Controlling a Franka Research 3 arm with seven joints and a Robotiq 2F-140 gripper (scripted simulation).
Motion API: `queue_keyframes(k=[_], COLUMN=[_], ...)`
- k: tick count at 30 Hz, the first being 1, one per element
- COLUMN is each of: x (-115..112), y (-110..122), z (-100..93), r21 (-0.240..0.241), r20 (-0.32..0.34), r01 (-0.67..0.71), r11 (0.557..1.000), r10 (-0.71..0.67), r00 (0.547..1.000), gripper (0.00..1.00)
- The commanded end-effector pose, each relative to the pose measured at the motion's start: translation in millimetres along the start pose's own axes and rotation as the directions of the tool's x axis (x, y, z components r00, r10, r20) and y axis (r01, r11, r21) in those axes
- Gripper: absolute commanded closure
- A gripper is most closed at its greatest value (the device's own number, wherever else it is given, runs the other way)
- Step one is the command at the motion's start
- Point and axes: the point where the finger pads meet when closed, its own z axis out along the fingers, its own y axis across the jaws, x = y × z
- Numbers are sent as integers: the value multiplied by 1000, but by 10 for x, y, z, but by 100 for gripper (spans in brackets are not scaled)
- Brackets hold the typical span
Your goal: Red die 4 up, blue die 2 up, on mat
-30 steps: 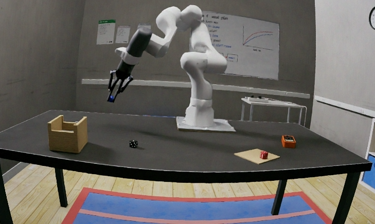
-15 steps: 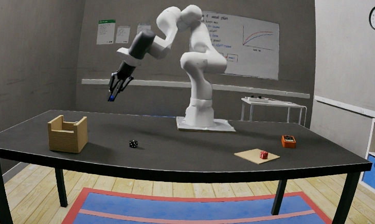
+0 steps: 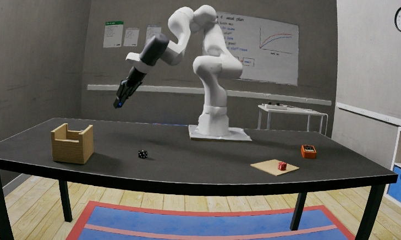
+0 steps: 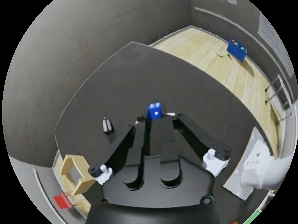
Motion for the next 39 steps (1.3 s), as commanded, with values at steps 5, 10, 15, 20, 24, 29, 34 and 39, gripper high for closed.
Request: queue_keyframes(k=[5, 10, 15, 20, 24, 29, 34, 39], x=[17, 19, 21, 21, 20, 19, 15, 10], y=[0, -1, -2, -5, -8, -10, -14, -18], z=[-4, -6, -7, -8, -9, -10, -12, -13], r21=[2, -2, -5, -17, -26, -37, -54, -72], r20=[-31, -50, -62, -85, -99, -112, -126, -137], r01=[245, 328, 381, 488, 551, 612, 685, 747], r11=[970, 945, 925, 873, 834, 790, 727, 661], r10=[-245, -328, -380, -487, -550, -612, -685, -749], r00=[969, 943, 923, 869, 829, 783, 717, 648], gripper=[79, 79, 79, 79, 79, 79, 79, 79])
